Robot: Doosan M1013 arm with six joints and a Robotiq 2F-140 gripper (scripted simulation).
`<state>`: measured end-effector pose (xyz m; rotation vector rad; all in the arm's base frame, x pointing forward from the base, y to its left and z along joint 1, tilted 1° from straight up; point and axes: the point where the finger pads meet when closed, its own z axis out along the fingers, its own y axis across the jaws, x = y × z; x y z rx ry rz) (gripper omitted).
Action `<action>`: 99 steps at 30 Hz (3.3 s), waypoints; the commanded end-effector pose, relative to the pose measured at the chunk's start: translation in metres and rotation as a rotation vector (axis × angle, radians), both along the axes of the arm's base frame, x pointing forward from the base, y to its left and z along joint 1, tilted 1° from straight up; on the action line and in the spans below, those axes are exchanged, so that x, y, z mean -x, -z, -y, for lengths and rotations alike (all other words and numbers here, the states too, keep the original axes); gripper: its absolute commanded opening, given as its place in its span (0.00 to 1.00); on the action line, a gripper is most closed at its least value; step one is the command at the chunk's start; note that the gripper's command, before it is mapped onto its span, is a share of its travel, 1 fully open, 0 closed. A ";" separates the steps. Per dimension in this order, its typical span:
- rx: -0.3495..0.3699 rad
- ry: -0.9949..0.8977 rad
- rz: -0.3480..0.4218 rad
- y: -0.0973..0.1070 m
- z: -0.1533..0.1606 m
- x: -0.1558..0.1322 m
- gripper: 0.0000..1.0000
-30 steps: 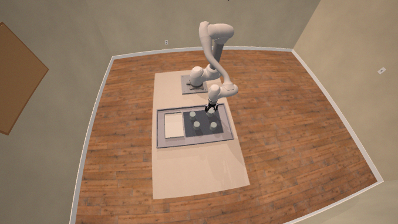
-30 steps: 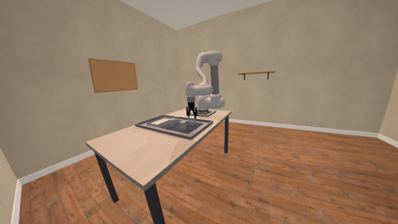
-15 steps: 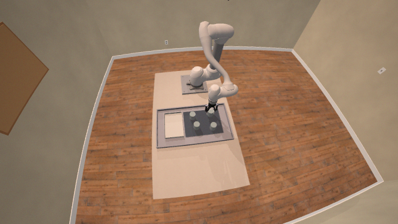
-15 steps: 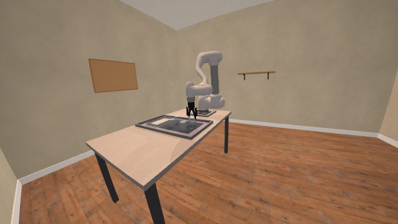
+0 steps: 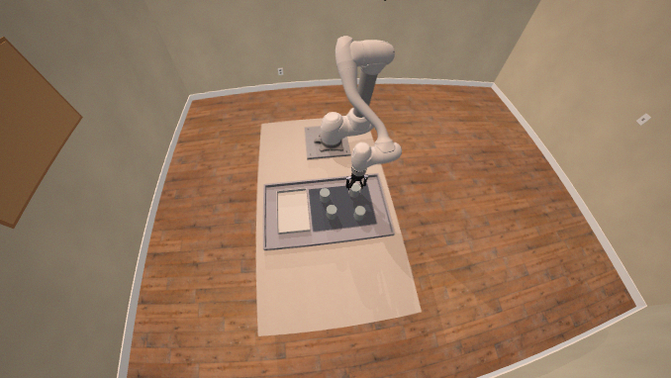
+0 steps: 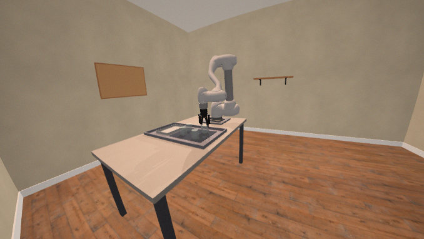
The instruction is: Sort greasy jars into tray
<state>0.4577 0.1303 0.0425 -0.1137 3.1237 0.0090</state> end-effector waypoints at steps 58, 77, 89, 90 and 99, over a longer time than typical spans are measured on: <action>0.002 0.003 -0.007 0.004 -0.001 0.006 0.34; 0.002 0.003 -0.007 -0.001 -0.001 0.006 0.00; 0.002 0.003 -0.007 -0.027 -0.001 0.006 0.00; 0.002 0.003 -0.007 -0.030 -0.001 0.006 0.00; 0.002 0.003 -0.007 -0.054 -0.001 0.006 0.00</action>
